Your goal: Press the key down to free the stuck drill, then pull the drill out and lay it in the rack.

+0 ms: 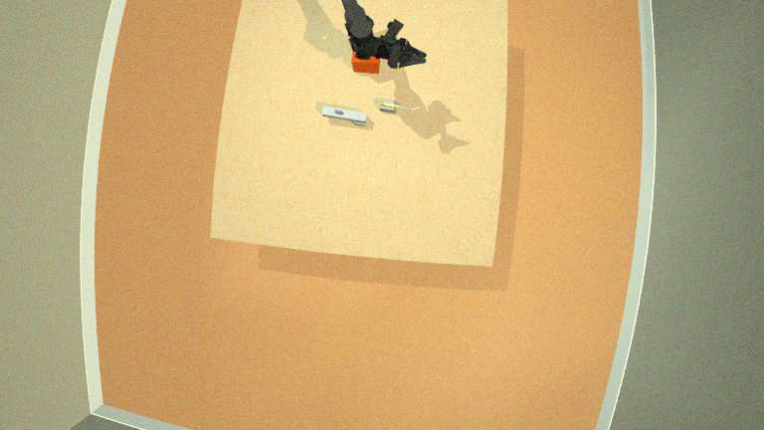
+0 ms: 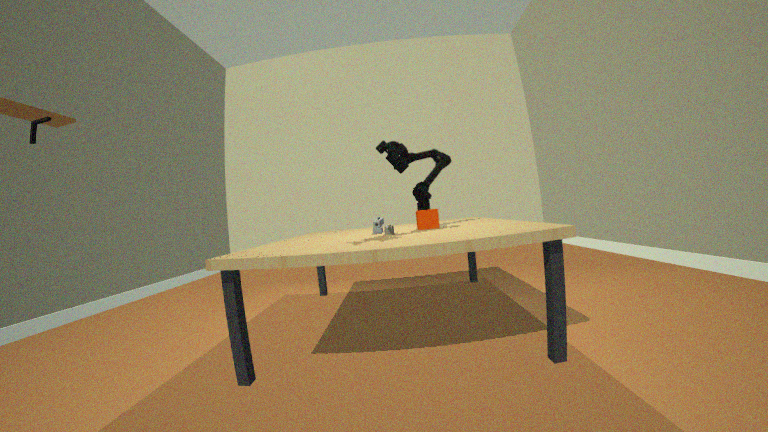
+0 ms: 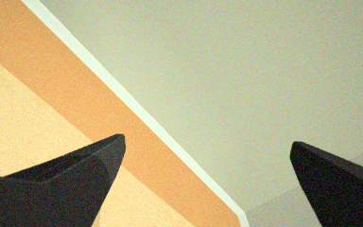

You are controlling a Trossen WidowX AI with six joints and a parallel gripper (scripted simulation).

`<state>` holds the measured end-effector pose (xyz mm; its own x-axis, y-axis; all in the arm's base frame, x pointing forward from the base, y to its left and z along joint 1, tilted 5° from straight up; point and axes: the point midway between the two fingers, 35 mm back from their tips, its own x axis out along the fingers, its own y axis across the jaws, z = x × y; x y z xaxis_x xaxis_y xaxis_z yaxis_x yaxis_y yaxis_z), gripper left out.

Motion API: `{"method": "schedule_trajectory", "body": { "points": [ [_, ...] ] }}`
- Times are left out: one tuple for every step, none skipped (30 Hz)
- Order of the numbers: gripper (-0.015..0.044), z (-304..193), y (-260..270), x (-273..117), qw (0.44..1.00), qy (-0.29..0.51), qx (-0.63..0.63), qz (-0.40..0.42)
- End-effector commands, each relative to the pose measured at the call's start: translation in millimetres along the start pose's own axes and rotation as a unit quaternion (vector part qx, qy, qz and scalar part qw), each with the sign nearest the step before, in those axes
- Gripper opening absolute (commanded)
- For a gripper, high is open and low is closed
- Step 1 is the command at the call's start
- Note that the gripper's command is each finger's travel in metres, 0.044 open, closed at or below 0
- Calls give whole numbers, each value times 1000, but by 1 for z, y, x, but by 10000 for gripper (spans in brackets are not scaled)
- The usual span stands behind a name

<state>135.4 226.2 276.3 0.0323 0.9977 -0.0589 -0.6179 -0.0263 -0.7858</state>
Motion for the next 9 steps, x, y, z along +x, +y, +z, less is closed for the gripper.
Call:
{"method": "schedule_trajectory", "body": {
  "points": [
    [440,47,8,-24,987,-84,-135,-15],
    [440,59,13,-31,979,-105,-175,-16],
    [440,68,17,-37,971,-120,-207,-15],
    [440,73,21,-40,965,-129,-227,-15],
    [440,75,22,-41,963,-131,-234,-14],
    [440,75,22,-41,963,-131,-234,-14],
    [440,75,22,-41,963,-131,-234,-14],
    [440,75,22,-41,963,-131,-234,-14],
    [440,75,22,-41,963,-131,-234,-14]
  ]
}}
